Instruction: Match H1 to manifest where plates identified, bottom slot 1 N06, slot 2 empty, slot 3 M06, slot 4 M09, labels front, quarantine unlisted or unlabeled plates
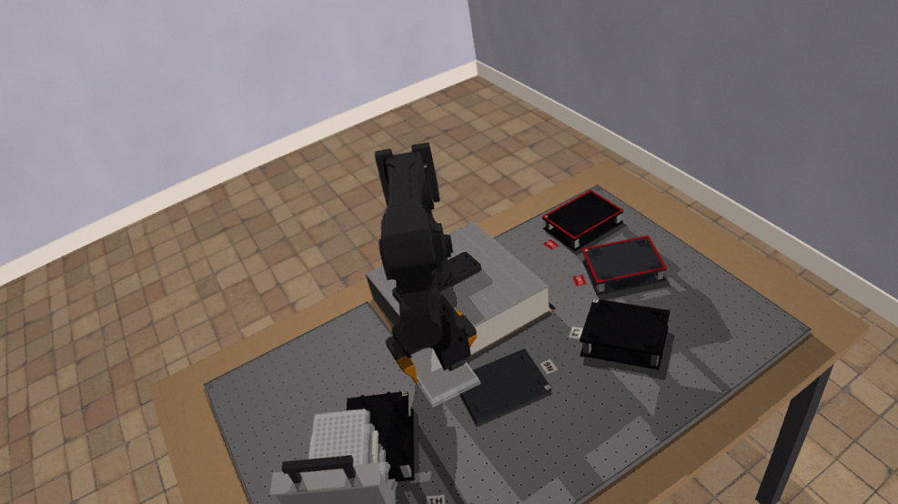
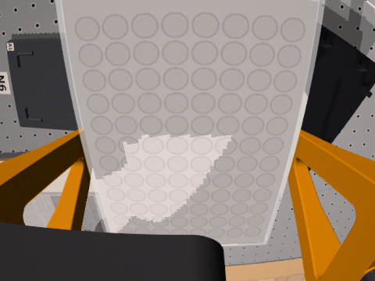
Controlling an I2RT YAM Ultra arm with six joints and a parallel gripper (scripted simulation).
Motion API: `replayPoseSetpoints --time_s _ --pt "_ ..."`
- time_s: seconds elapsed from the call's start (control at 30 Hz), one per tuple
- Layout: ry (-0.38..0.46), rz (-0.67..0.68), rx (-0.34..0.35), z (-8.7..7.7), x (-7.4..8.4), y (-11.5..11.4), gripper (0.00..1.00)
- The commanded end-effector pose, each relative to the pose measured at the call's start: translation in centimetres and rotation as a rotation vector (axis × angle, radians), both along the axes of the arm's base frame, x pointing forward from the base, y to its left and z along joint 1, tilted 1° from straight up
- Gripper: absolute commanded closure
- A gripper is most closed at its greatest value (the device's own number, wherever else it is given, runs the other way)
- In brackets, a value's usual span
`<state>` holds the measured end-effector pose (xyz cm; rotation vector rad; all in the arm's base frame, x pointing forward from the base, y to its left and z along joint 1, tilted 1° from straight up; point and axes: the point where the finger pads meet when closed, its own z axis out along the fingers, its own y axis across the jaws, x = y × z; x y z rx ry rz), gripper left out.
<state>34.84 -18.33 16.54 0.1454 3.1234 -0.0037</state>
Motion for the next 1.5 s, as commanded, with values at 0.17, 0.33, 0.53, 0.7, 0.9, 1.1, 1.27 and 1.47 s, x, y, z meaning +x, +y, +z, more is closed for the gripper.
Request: replayPoseSetpoints --time_s 0.17,0.33,0.53,0.7,0.9,1.1,1.27,1.47 --pt "0.013 -0.015 0.013 1.5 2.0 2.5 0.14" --pt "0.013 -0.015 0.013 1.5 2.6 3.3 0.14" --pt "0.013 0.069 0.013 1.6 3.1 5.2 0.14" --pt "0.012 0.152 0.012 1.6 3.3 6.8 0.14" --pt "0.012 0.219 0.012 1.6 3.5 8.1 0.14" --pt "0.012 0.319 0.011 1.6 3.9 10.1 0.14" --pt "0.011 0.397 0.010 1.6 4.1 11.8 0.14" --pt "0.011 0.397 0.010 1.6 4.3 13.1 0.14"
